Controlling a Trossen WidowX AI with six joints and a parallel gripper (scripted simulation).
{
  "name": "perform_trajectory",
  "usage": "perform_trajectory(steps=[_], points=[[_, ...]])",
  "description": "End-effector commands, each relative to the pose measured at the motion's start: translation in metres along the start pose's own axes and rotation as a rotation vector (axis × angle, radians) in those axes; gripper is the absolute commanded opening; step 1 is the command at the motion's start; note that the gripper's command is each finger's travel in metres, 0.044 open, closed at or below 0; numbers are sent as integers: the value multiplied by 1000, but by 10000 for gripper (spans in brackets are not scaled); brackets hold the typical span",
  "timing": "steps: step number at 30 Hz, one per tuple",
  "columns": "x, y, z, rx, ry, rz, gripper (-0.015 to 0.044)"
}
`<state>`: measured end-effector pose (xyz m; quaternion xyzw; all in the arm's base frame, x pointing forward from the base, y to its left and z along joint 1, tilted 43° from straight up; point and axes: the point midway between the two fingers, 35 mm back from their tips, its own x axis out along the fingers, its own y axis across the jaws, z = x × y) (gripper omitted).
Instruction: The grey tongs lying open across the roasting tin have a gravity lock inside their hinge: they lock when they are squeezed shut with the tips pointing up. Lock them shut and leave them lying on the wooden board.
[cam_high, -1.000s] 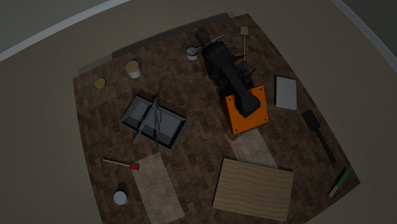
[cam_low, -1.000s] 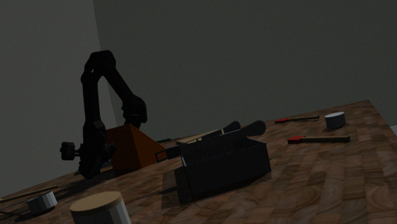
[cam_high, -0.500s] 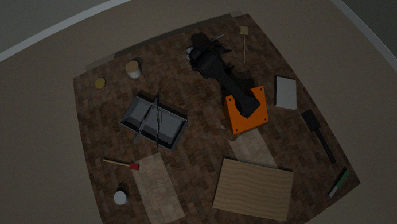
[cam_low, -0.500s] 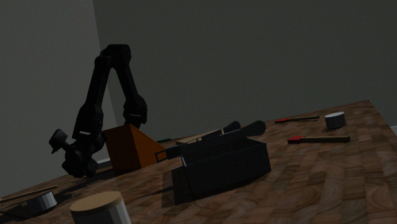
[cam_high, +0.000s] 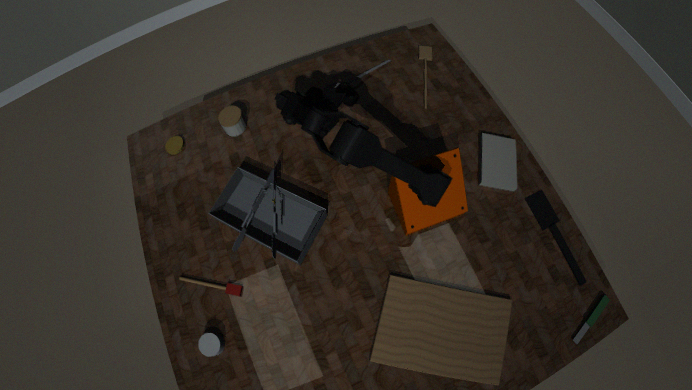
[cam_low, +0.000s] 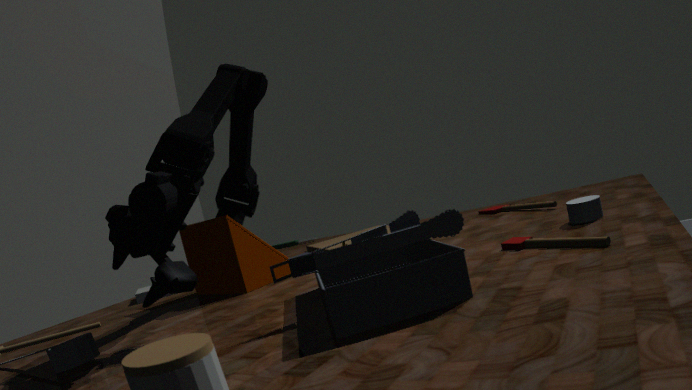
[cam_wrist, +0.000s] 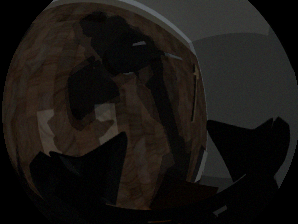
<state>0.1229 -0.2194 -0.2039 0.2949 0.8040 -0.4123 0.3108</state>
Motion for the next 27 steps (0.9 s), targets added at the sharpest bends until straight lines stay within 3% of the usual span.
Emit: perform_trajectory(steps=[1, 11, 21, 27], points=[[-41, 31, 6, 135, -10, 132, 440], [-175, 114, -14, 422, 57, 492, 440], [-294, 175, -92, 655, 473, 706, 440], [-302, 178, -99, 668, 508, 712, 440]])
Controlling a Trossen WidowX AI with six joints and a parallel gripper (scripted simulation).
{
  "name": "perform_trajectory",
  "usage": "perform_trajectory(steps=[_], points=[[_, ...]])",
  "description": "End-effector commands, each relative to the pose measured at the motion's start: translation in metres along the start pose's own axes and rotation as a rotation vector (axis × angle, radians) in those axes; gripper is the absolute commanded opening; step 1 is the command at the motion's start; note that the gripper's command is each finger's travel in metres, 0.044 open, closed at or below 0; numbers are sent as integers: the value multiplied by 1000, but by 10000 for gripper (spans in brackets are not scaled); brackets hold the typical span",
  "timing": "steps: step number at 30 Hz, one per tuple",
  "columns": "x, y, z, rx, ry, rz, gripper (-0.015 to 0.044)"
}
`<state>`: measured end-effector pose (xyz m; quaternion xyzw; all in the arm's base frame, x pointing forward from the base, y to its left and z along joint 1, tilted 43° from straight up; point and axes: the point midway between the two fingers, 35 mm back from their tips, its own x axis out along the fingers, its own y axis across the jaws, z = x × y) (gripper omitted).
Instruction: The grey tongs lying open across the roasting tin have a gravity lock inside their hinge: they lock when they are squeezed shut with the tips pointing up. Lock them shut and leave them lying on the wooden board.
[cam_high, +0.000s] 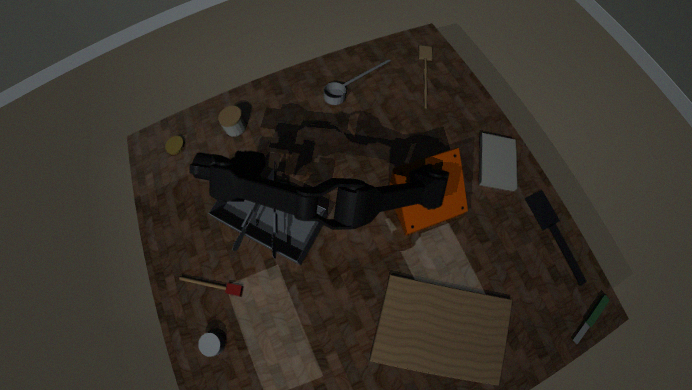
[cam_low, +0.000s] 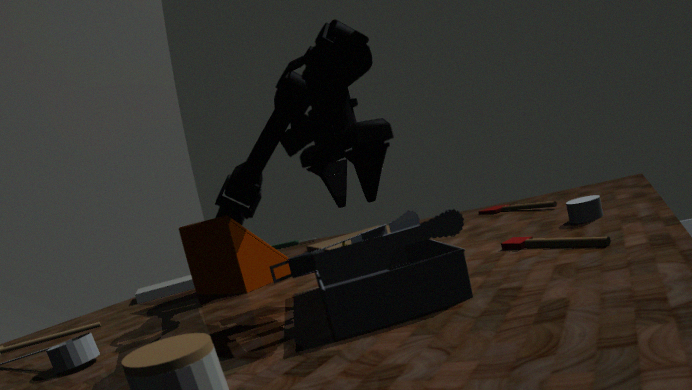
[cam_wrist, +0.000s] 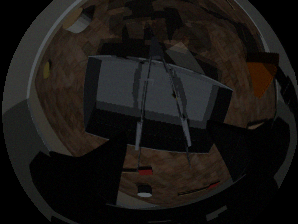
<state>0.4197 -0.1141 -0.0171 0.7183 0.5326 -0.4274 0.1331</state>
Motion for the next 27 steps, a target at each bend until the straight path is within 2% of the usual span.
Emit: perform_trajectory(steps=[1, 12, 27], points=[[0, 0, 2, 30, 15, -7, 440], [2, 3, 6, 30, 15, -6, 440], [26, 6, 5, 30, 14, -6, 440]])
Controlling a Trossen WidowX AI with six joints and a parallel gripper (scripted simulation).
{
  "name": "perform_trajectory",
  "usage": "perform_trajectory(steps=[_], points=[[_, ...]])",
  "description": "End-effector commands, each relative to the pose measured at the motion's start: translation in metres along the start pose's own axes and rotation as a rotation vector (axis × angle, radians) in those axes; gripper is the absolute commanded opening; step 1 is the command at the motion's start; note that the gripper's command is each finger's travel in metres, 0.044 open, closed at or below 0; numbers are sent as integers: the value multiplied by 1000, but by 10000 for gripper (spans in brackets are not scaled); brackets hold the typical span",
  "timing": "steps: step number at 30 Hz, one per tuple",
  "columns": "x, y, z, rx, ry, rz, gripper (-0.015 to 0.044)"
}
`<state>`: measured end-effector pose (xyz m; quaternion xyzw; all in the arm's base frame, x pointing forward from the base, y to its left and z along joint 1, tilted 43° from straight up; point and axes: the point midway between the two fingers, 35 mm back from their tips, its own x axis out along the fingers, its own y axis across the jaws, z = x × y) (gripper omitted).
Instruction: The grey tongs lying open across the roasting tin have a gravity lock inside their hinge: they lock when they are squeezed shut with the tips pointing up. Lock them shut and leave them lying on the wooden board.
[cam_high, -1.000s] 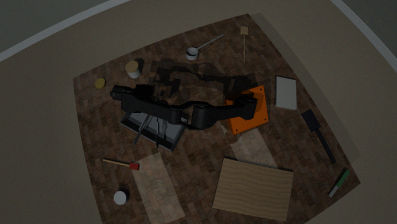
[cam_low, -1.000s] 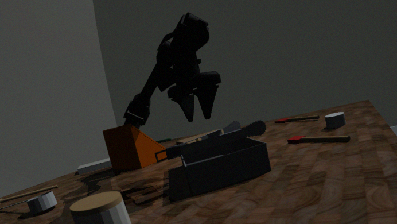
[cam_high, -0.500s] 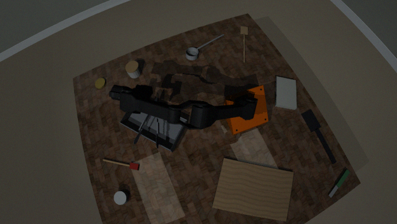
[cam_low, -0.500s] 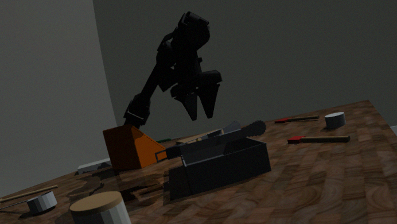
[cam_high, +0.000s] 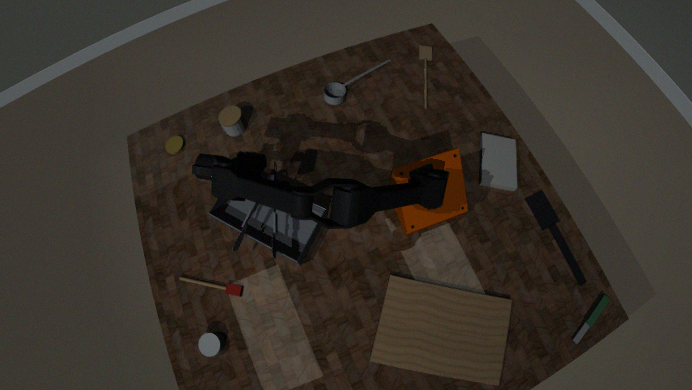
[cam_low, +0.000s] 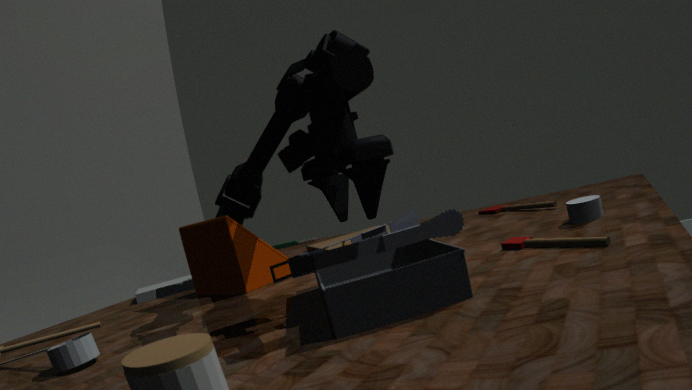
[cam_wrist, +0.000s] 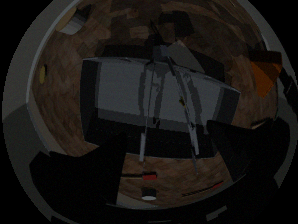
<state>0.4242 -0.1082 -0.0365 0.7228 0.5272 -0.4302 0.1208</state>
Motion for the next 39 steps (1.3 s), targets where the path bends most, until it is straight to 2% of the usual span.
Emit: perform_trajectory(steps=[1, 39], points=[[9, -1, -1, 4, 3, -7, 440], [71, -3, -1, 3, 7, -9, 440]])
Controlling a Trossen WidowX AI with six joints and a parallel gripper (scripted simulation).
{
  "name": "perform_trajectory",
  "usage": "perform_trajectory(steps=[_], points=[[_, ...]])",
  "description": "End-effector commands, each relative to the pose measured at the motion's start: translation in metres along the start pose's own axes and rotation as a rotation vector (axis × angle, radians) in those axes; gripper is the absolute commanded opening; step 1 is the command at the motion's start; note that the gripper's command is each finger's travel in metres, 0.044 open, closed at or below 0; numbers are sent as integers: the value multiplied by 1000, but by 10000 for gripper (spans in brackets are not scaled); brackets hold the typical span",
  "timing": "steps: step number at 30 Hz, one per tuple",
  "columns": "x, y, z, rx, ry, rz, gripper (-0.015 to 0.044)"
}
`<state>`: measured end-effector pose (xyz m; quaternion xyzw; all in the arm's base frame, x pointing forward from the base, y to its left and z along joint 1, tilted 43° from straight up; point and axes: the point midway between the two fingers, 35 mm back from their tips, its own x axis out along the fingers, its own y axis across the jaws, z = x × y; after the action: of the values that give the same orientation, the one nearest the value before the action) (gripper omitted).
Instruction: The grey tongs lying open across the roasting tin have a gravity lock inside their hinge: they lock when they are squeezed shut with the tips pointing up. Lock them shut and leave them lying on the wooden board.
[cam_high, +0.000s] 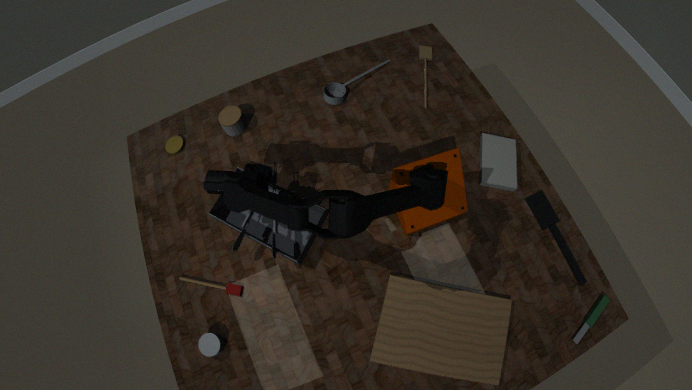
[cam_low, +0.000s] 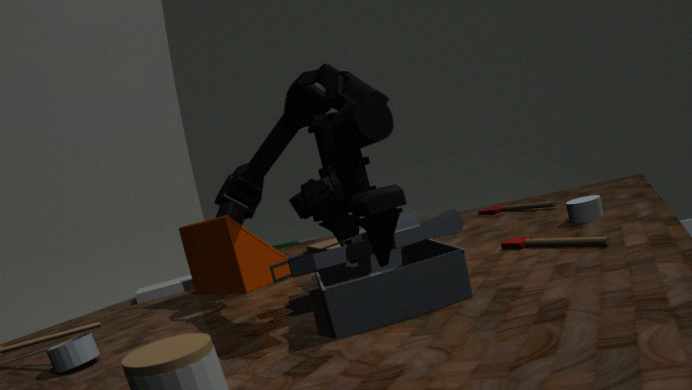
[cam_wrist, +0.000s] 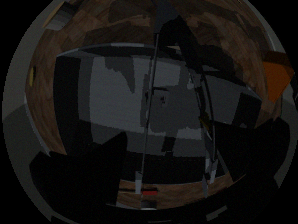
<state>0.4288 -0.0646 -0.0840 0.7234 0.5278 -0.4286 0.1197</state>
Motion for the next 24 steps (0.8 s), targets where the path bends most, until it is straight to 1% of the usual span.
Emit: perform_trajectory(steps=[1, 9, 11, 24], points=[[9, -3, 0, 4, 3, -8, 440], [17, -4, 0, 4, 4, -9, 440], [14, -2, 0, 0, 1, -3, 387], [14, -2, 0, 0, 1, -3, 301]])
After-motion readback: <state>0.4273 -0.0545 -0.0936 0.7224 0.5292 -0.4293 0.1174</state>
